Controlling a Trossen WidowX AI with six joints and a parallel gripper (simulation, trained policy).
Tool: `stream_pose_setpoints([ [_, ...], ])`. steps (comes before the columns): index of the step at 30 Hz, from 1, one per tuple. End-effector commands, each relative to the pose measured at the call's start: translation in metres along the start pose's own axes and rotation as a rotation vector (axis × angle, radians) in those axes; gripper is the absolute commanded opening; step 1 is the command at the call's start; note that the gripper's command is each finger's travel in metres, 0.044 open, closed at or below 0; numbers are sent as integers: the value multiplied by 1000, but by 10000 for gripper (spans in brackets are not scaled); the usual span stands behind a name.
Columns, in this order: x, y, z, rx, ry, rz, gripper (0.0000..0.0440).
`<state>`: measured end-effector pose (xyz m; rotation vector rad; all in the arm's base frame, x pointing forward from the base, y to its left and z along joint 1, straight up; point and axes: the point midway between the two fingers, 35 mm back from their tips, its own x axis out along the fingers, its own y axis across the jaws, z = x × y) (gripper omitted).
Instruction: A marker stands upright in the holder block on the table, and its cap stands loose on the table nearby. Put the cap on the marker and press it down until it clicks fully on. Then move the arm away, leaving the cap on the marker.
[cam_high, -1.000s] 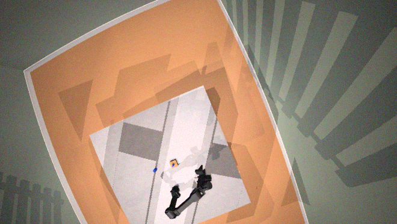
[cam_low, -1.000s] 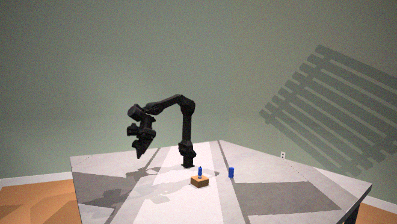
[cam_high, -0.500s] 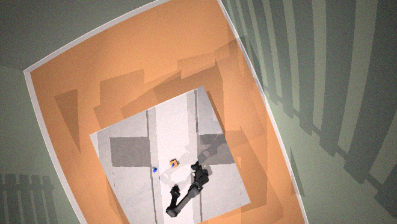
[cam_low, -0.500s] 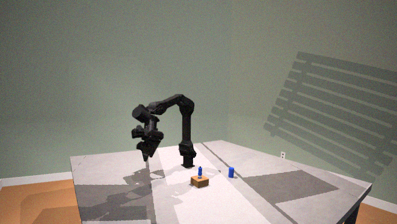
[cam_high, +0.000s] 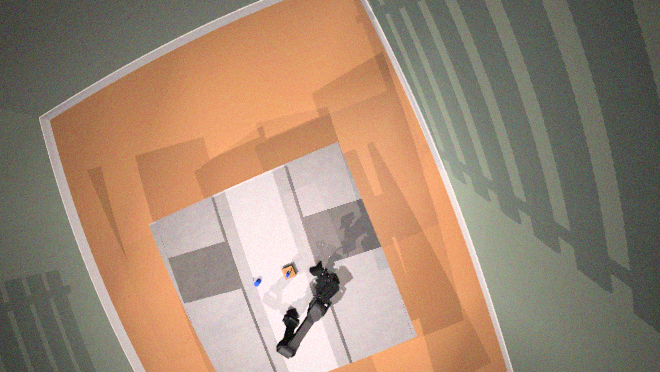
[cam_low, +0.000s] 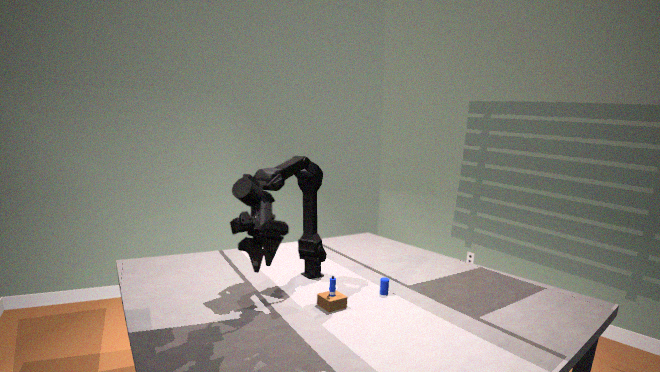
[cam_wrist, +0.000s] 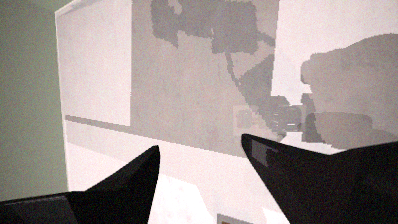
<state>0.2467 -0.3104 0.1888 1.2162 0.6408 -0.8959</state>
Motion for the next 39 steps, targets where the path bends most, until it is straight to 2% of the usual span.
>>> stream_pose_setpoints([
  [1,5,6,-6,0,19,-12,319],
  [39,30,84,-112,-54,198,-127,323],
])
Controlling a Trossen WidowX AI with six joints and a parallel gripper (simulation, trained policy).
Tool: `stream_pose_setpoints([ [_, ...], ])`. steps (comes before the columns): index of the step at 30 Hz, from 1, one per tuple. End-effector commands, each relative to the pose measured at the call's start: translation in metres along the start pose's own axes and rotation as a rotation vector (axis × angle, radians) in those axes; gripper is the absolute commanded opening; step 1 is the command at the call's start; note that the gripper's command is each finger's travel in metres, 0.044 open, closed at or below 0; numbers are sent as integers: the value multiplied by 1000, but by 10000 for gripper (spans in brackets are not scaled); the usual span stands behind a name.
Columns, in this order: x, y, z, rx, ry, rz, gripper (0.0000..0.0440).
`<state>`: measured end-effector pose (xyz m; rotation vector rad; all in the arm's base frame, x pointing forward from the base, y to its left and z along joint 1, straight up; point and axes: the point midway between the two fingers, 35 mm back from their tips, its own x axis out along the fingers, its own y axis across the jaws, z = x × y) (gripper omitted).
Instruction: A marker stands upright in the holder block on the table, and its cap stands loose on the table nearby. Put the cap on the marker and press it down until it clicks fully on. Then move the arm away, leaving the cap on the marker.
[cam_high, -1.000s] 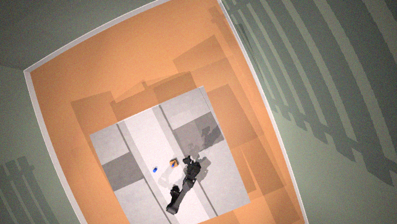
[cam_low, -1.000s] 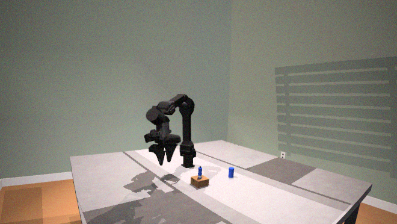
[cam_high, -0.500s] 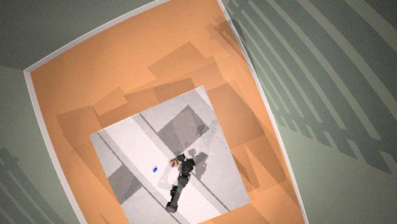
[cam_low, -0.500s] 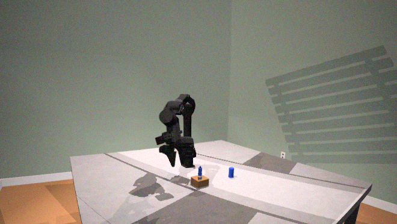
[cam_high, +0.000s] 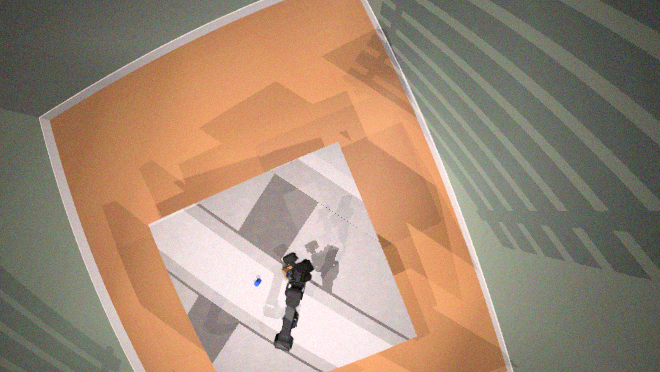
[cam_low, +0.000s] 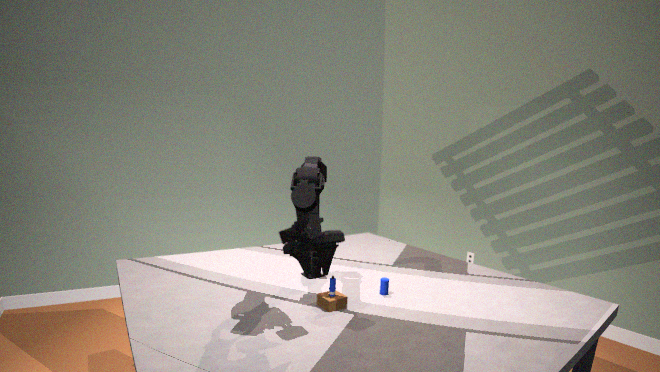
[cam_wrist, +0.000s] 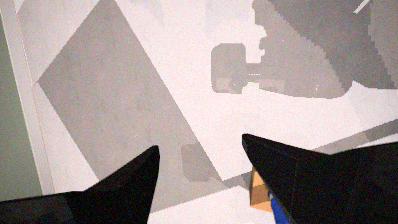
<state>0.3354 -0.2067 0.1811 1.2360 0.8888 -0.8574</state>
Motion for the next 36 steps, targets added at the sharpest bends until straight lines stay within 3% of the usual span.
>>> stream_pose_setpoints([
  [1,3,4,-8,-1,11,-17,323],
  [36,17,46,-122,-66,97,-163,331],
])
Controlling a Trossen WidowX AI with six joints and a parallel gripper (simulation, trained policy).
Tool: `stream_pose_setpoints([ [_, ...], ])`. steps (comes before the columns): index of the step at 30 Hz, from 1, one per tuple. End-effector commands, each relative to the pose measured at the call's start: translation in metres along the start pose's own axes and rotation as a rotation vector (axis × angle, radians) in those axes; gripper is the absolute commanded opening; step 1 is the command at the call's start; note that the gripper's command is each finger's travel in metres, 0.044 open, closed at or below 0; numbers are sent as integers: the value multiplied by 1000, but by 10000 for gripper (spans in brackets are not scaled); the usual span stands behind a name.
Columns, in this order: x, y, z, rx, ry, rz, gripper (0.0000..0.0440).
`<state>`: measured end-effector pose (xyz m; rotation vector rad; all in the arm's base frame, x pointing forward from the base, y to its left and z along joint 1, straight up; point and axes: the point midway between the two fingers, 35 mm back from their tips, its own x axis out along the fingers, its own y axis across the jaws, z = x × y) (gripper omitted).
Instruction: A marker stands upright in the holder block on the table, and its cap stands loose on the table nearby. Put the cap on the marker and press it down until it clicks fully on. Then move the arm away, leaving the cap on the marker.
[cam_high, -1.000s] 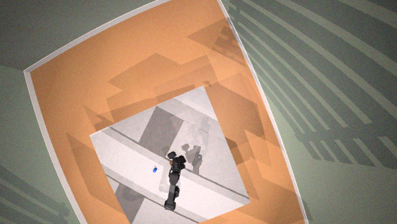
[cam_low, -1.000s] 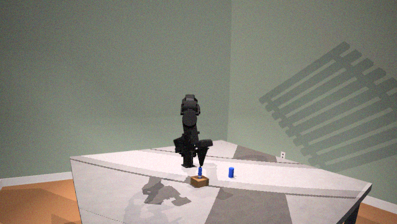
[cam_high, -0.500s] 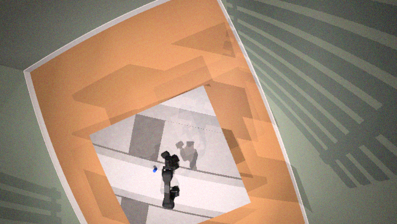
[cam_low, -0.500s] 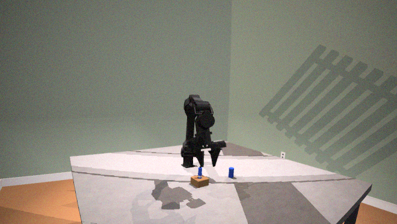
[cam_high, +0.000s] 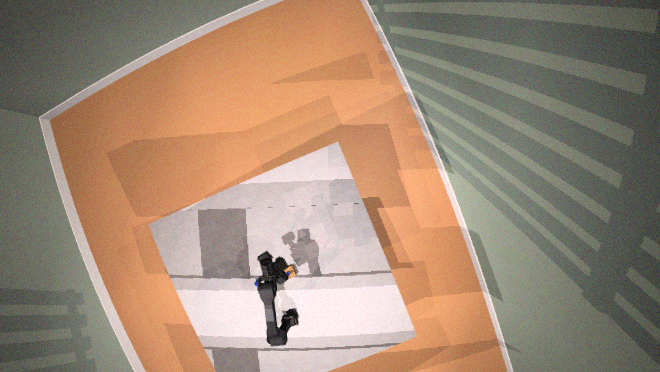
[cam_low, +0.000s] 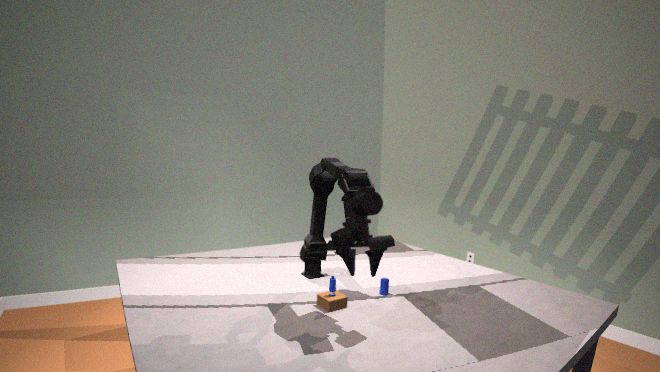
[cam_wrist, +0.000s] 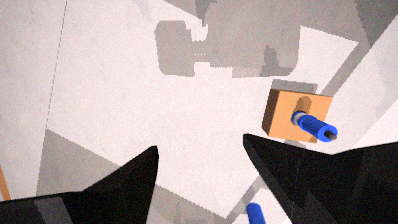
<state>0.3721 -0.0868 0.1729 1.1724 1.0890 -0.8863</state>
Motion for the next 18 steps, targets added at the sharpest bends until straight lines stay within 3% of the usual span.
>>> stream_pose_setpoints([
  [1,2,2,-8,-2,3,-18,331],
  [18,9,8,-61,-28,27,-96,333],
])
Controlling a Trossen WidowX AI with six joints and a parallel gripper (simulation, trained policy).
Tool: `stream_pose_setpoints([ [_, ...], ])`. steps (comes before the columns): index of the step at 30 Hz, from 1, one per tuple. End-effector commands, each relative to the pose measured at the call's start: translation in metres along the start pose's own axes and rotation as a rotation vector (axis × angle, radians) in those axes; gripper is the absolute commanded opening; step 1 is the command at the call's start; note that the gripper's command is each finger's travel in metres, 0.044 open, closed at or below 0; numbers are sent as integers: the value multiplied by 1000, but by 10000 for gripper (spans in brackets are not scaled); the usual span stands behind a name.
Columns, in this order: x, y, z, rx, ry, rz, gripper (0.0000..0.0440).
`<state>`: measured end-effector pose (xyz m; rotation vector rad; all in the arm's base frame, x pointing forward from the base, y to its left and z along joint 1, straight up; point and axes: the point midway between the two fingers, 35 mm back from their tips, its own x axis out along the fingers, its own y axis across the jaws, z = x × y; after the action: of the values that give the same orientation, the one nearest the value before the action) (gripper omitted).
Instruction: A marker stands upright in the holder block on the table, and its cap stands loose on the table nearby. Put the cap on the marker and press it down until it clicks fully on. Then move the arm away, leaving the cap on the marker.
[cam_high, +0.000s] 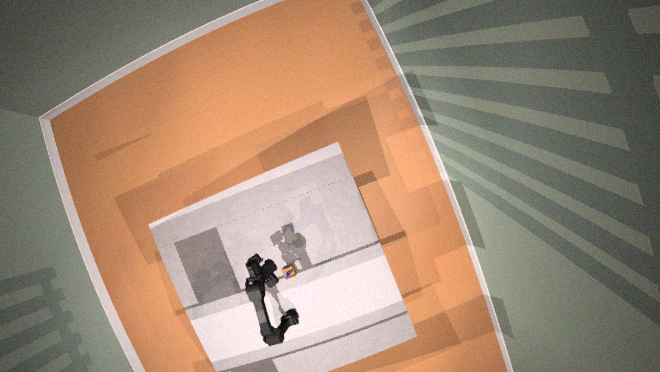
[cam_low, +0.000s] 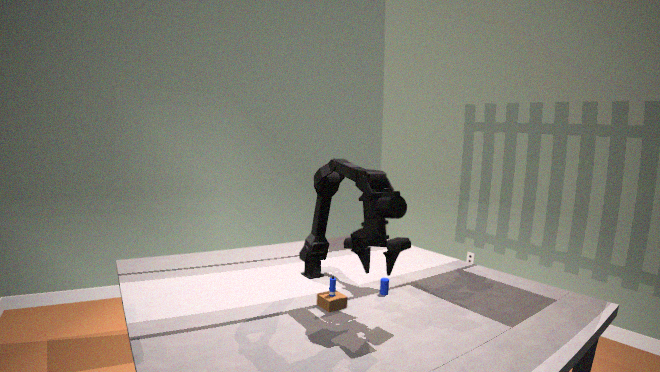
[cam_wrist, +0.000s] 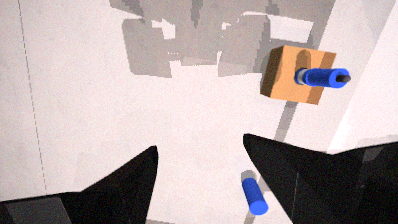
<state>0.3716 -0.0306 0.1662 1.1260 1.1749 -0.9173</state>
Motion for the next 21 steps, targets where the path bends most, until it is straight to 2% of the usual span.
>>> stream_pose_setpoints([
  [1,3,0,-8,-1,2,-19,334],
  [21,13,-7,-61,-33,22,-130,335],
])
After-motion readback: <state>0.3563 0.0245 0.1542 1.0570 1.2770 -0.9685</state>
